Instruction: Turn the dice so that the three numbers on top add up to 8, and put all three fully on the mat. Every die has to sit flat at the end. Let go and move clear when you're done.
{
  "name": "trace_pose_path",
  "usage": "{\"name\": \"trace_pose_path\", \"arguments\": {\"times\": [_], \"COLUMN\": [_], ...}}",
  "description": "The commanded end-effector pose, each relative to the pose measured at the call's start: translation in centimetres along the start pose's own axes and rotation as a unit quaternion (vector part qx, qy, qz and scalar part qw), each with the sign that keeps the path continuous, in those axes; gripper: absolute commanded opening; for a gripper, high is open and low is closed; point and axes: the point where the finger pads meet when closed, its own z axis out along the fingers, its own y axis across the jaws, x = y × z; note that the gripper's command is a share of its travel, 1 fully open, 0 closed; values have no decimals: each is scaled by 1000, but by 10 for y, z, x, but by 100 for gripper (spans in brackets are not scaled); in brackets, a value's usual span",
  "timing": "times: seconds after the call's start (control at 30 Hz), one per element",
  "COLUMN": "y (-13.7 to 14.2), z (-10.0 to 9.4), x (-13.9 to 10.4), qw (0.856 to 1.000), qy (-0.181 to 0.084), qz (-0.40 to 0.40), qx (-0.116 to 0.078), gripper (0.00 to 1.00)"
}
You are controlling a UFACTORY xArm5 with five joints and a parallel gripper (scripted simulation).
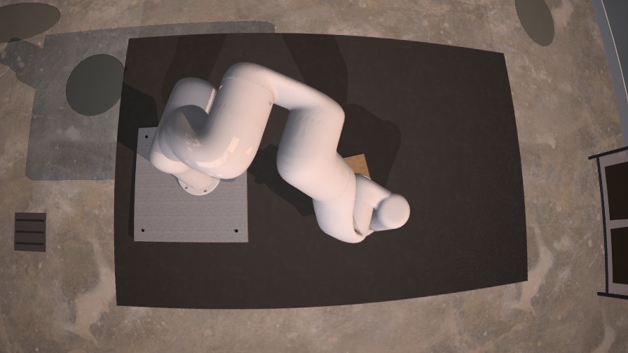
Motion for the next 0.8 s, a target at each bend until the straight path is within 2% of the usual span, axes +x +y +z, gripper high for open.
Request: {"name": "trace_pose_path", "arguments": {"times": [0.0, 0.43, 0.77], "y": [1, 1, 1], "z": [4, 17, 19], "x": [-1, -1, -1], "qw": [1000, 1000, 1000], "qy": [-2, -2, -2], "qz": [0, 0, 0], "qx": [-1, -1, -1], "gripper": [36, 36, 36]}}
